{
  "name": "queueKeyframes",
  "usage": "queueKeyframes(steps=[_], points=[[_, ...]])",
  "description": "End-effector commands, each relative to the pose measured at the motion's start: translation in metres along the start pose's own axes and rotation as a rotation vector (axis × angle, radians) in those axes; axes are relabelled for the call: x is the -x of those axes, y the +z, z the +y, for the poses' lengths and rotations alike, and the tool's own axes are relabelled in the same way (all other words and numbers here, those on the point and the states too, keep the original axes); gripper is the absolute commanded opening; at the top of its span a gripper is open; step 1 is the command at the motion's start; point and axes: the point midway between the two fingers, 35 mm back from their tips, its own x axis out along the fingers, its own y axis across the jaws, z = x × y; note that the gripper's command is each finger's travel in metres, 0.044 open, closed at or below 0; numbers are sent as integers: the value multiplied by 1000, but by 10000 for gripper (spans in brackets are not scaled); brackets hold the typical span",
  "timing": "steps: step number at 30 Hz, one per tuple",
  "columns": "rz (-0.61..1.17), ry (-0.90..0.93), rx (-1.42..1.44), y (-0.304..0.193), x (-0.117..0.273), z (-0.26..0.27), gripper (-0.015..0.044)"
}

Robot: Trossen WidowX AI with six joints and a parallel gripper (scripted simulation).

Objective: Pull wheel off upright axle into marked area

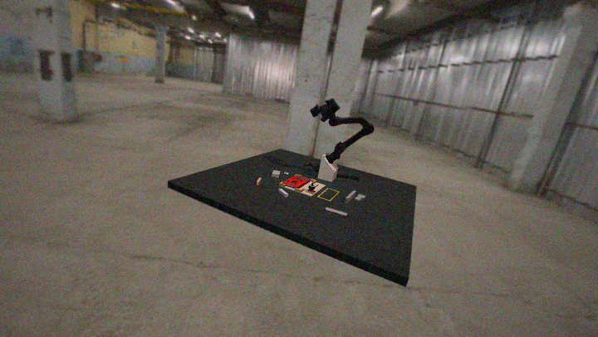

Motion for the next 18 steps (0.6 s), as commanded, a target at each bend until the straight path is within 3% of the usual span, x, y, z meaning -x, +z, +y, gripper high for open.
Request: queueKeyframes(steps=[1,9,18], points=[[157,-100,138,-38,16,-26,300],[502,-307,450,-101,76,-89,300],[820,-478,732,-130,153,-145,300]])
